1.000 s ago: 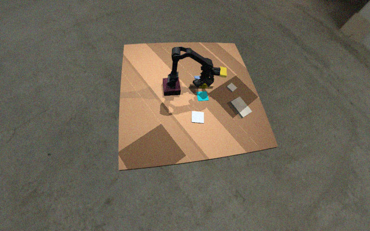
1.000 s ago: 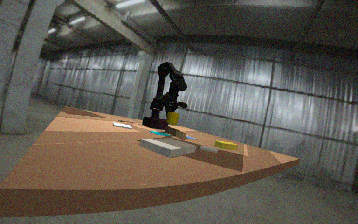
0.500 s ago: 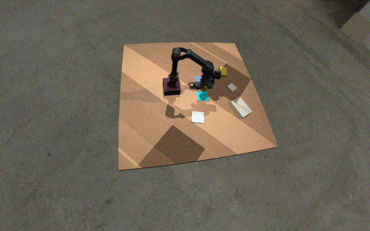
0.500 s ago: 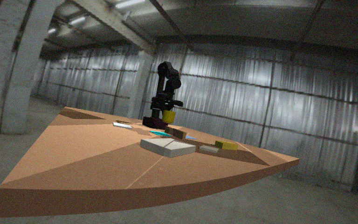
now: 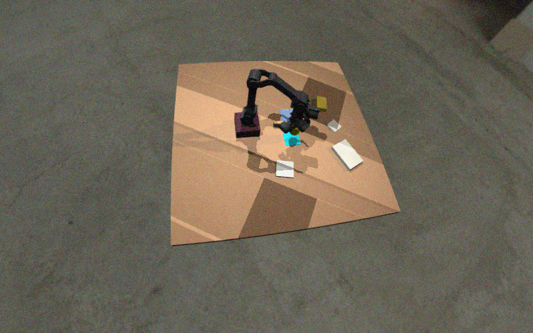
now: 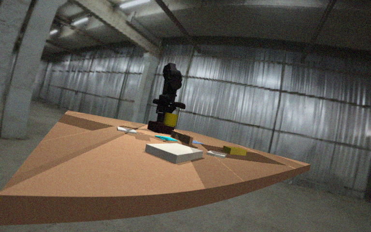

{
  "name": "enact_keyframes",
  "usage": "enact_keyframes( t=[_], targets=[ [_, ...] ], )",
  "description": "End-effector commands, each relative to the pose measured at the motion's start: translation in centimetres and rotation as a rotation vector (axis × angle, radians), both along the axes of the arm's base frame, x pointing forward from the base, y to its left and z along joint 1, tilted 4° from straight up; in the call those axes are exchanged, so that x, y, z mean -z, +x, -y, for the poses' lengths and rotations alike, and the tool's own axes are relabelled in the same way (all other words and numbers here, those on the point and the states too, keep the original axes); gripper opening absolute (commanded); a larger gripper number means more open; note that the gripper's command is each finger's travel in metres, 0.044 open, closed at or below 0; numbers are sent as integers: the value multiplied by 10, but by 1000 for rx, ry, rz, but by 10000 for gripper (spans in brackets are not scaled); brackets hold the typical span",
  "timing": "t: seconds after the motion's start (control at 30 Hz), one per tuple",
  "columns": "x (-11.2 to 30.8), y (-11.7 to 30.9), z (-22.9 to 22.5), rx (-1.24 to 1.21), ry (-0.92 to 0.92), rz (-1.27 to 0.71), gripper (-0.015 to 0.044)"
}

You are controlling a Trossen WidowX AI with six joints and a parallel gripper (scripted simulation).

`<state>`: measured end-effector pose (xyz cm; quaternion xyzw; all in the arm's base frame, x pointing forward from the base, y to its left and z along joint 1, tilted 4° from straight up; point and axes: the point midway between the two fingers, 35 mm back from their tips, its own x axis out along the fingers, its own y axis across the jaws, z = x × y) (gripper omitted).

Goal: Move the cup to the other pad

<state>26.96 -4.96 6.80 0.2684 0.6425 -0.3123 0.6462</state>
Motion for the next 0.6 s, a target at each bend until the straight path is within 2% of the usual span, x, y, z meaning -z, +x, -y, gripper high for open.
enact_keyframes(
  t=[0.0, 0.57],
  targets=[
    [3, 0, 1, -6, -2, -3, 0],
    [30, 1, 4, -6, -3, -3, 0]
  ],
)
